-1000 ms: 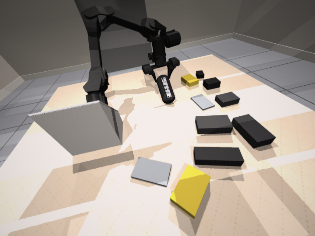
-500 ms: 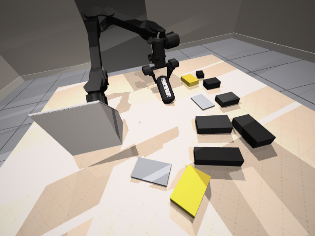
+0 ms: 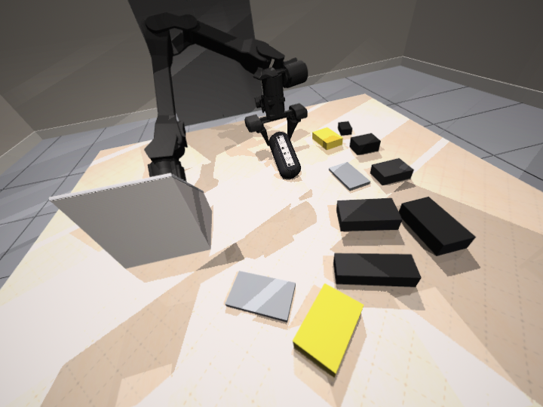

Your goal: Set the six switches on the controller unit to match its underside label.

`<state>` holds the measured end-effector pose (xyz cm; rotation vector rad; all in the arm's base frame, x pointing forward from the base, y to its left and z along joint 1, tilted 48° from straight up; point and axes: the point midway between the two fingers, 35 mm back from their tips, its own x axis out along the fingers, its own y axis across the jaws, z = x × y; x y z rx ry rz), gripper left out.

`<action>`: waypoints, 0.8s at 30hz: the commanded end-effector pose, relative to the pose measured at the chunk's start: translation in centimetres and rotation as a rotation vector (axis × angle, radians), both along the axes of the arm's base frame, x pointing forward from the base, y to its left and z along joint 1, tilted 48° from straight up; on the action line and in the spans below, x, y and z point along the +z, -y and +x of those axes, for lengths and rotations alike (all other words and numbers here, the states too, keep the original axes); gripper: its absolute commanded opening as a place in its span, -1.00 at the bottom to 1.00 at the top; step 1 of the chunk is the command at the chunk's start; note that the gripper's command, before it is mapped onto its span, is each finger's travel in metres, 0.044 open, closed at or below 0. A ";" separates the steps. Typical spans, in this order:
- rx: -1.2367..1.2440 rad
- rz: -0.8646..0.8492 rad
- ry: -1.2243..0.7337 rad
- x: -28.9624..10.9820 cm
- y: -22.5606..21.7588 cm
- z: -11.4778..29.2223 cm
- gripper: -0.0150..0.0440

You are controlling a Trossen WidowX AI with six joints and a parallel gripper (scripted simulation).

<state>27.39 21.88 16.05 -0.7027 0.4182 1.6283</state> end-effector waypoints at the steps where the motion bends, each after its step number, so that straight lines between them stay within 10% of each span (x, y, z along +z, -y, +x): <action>1: -0.011 -0.014 -0.004 -0.3 0.0 0.0 0.65; 24: -0.011 -0.012 -0.004 -0.7 -1.8 -0.3 0.65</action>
